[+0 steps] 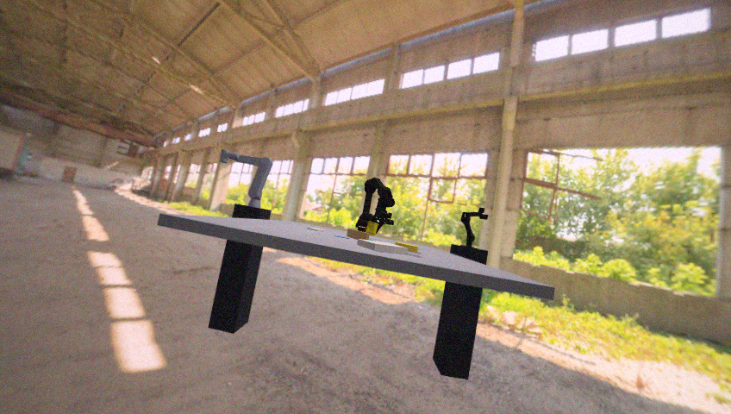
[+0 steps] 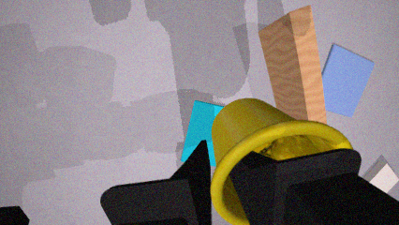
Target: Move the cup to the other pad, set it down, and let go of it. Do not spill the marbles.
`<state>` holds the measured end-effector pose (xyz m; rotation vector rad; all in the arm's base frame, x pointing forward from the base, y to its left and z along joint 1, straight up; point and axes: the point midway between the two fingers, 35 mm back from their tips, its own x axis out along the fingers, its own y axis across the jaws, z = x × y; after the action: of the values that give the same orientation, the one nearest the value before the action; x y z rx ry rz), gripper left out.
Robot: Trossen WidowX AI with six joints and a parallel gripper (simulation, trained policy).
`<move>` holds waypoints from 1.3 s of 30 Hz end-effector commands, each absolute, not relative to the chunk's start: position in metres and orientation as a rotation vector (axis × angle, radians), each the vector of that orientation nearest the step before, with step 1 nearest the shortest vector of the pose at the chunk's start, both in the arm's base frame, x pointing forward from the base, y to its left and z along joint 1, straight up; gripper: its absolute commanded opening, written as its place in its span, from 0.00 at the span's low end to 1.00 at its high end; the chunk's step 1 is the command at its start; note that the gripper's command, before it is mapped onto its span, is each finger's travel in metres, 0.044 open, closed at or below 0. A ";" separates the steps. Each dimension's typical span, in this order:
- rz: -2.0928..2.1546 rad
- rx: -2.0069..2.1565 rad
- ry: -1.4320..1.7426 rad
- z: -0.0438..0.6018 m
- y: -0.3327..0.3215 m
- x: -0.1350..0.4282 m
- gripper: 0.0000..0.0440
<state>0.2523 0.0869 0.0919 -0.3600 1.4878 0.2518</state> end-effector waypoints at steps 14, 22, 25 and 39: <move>0.215 -0.335 1.479 0.065 0.084 0.232 0.09; 0.213 -0.299 1.435 0.065 0.083 0.236 0.29; 0.222 -0.279 1.411 0.070 0.084 0.237 0.36; 0.260 -0.229 1.345 0.087 0.084 0.228 0.45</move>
<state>0.2299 0.0843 0.0836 -0.2358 1.3560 0.2519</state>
